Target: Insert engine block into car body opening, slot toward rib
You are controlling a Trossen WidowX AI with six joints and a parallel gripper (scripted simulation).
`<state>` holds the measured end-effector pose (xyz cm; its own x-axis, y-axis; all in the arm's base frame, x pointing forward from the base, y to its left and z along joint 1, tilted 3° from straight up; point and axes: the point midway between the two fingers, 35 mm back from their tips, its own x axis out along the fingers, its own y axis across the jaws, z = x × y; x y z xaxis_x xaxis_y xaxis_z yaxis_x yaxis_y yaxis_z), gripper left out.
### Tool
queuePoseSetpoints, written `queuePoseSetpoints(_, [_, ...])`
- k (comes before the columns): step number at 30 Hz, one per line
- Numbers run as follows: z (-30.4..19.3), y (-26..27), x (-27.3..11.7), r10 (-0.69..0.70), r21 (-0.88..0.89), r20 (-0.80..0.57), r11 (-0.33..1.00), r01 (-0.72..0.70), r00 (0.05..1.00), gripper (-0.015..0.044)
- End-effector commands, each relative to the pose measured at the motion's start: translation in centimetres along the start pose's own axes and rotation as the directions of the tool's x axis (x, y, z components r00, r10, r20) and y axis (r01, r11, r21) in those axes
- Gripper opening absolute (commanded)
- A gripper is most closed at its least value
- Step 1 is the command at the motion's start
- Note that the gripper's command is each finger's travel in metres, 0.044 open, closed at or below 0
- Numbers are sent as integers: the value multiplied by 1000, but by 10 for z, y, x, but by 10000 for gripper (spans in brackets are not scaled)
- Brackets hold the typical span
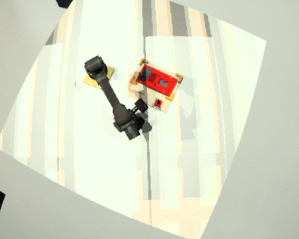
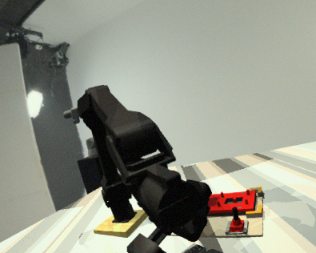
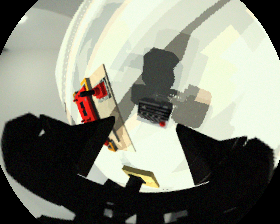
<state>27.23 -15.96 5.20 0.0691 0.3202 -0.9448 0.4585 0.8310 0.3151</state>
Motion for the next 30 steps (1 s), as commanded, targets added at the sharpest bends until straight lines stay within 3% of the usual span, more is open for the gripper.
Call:
queuePoseSetpoints(1, [0, 1, -1, -30, 105, 5, 994, 30, 1000, 440])
queuePoseSetpoints(15, [1, 5, -4, -137, 539, 16, 835, 107, 990, 440])
queuePoseSetpoints(30, [2, 10, -9, -247, 878, 41, 472, 83, 968, 440])
